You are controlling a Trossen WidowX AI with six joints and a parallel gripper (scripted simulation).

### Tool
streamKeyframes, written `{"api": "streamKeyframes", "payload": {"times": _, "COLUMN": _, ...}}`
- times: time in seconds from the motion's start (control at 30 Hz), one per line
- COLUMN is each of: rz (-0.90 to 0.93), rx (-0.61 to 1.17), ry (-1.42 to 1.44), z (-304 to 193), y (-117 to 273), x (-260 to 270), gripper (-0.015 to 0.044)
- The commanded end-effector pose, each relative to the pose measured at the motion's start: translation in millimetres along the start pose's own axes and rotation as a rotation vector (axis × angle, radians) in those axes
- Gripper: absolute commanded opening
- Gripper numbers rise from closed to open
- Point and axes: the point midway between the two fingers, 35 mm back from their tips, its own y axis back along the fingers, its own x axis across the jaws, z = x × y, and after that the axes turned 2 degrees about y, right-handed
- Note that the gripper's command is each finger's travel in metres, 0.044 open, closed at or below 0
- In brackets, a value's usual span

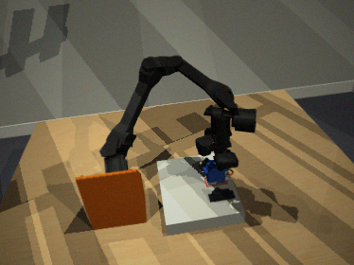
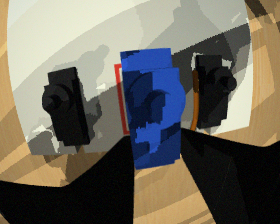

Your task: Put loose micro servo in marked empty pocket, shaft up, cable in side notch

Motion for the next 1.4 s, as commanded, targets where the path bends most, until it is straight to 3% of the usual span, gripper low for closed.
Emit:
{"api": "streamKeyframes", "payload": {"times": 0.0, "rz": -0.003, "rx": 0.006, "ry": -0.006, "z": -0.1, "y": -0.2, "x": 0.6, "gripper": 0.0000}}
{"api": "streamKeyframes", "payload": {"times": 1.37, "rz": -0.005, "rx": 0.006, "ry": -0.006, "z": -0.2, "y": -34.4, "x": 0.2, "gripper": 0.0000}}
